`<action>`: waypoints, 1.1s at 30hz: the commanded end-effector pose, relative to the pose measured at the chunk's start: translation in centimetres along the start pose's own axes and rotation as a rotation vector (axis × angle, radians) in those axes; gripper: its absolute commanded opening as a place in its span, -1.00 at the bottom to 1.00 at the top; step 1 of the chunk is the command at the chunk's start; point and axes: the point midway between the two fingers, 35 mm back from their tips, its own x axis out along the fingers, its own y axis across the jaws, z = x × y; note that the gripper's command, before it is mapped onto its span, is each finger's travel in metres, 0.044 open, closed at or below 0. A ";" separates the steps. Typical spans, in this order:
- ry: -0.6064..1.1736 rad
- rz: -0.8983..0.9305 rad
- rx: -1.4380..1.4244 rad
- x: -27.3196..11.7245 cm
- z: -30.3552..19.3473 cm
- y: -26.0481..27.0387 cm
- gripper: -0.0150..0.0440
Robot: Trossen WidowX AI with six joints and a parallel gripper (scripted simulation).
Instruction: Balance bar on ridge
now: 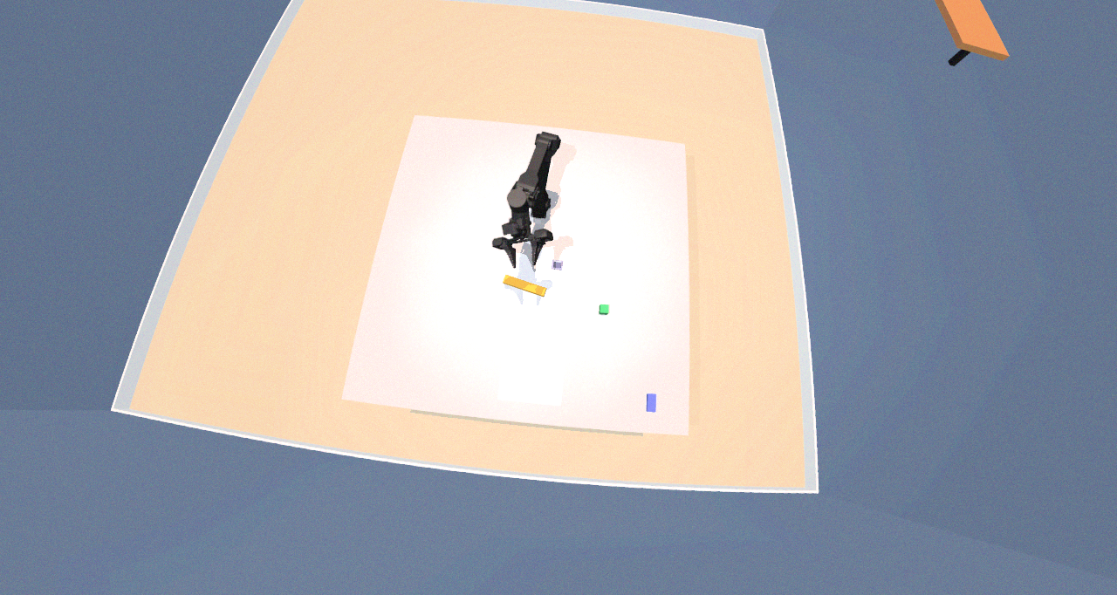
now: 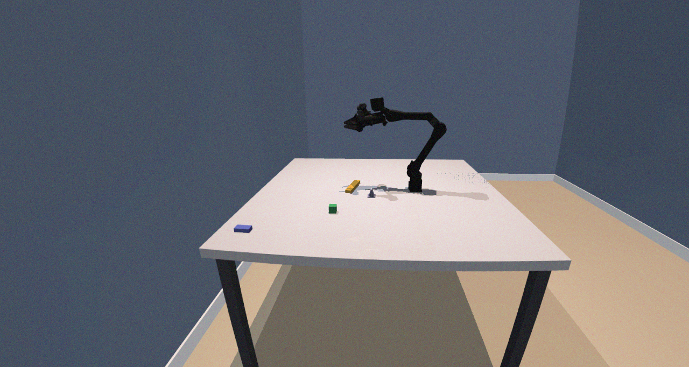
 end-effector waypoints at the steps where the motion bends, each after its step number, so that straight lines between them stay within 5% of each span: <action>1: 0.064 -0.042 -0.068 1.1 -1.1 -1.2 0.58; 33: 0.807 -0.055 -0.805 4.8 -12.6 -9.2 0.58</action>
